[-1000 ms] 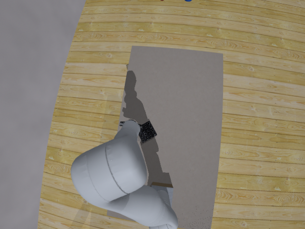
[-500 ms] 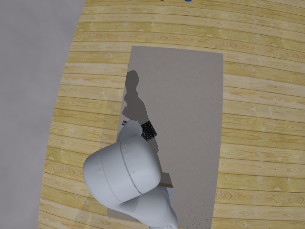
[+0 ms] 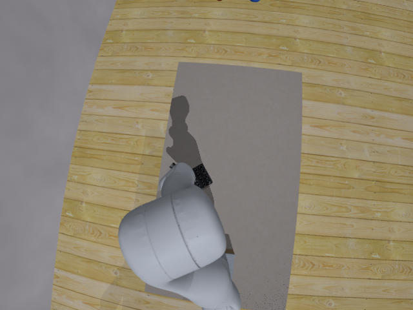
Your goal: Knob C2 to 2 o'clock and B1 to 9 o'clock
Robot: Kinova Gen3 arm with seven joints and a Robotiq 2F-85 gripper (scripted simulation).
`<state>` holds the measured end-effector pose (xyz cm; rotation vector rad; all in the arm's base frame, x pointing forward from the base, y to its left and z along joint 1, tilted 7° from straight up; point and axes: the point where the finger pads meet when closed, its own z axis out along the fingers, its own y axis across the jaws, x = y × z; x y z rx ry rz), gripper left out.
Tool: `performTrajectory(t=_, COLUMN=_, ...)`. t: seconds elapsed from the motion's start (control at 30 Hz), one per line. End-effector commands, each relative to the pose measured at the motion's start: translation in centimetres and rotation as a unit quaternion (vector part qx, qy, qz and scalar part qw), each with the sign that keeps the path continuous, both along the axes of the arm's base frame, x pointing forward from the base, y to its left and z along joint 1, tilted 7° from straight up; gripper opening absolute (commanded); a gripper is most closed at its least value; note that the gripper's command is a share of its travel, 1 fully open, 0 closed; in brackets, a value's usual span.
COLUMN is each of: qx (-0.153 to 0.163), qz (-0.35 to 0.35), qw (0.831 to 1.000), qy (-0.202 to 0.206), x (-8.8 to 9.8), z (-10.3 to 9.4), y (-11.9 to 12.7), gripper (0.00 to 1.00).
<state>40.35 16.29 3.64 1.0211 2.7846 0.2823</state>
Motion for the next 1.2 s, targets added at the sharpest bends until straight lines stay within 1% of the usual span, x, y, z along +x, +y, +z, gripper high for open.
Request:
performTrajectory(t=0.0, qx=0.001, qz=-0.018, qw=1.0, qy=0.003, x=-0.1, z=0.2, y=-0.3, gripper=0.19)
performTrajectory(t=0.1, qx=0.001, qz=-0.027, qw=1.0, qy=0.006, x=-0.2, z=0.2, y=-0.4, gripper=0.19)
performTrajectory(t=0.6, qx=0.0, qz=-0.141, qw=0.989, qy=0.037, x=-1.6, z=0.5, y=-2.2, gripper=0.19)
performTrajectory(t=0.67, qx=0.0, qz=-0.141, qw=0.989, qy=0.037, x=-1.6, z=0.5, y=-2.2, gripper=0.19)
performTrajectory(t=1.17, qx=-0.006, qz=-0.224, qw=0.973, qy=0.053, x=-2.5, z=0.8, y=-3.7, gripper=0.19)
